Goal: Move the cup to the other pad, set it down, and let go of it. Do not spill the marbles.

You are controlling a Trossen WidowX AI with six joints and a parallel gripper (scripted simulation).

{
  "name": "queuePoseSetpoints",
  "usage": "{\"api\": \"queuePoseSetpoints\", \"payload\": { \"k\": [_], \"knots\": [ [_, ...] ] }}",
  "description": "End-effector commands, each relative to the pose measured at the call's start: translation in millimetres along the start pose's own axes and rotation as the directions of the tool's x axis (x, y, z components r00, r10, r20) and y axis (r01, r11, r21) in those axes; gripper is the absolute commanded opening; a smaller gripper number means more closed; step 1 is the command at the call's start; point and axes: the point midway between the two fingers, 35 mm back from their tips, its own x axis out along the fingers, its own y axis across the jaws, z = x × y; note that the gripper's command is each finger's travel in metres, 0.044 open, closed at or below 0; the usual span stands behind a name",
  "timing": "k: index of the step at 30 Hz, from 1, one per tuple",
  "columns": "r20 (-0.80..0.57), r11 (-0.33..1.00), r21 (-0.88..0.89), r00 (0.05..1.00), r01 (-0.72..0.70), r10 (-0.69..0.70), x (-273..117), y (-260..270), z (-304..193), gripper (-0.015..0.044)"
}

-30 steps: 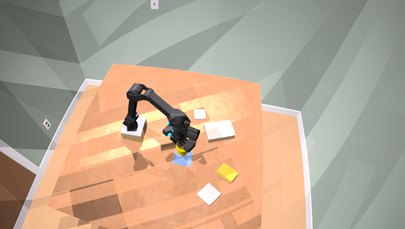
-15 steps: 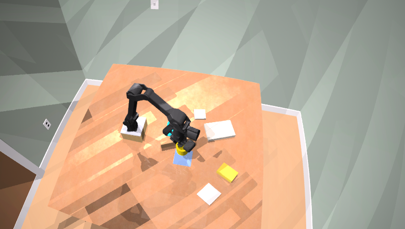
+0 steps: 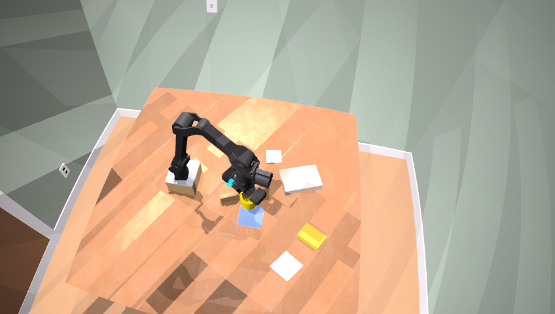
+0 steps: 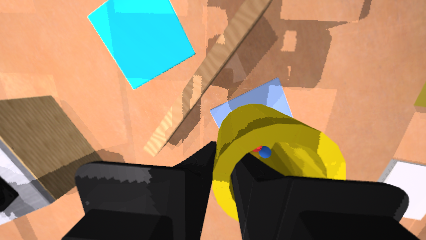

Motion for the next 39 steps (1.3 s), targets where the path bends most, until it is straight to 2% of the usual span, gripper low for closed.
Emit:
{"api": "queuePoseSetpoints", "payload": {
  "k": [1, 39],
  "knots": [
    [0.004, 1.0, 0.002, 1.0, 0.009, -0.009, -1.8, 9.2, 7.1, 0.0],
    [0.009, 1.0, 0.002, 1.0, 0.004, -0.004, -1.8, 84.4, 60.0, 0.0]
  ]
}}
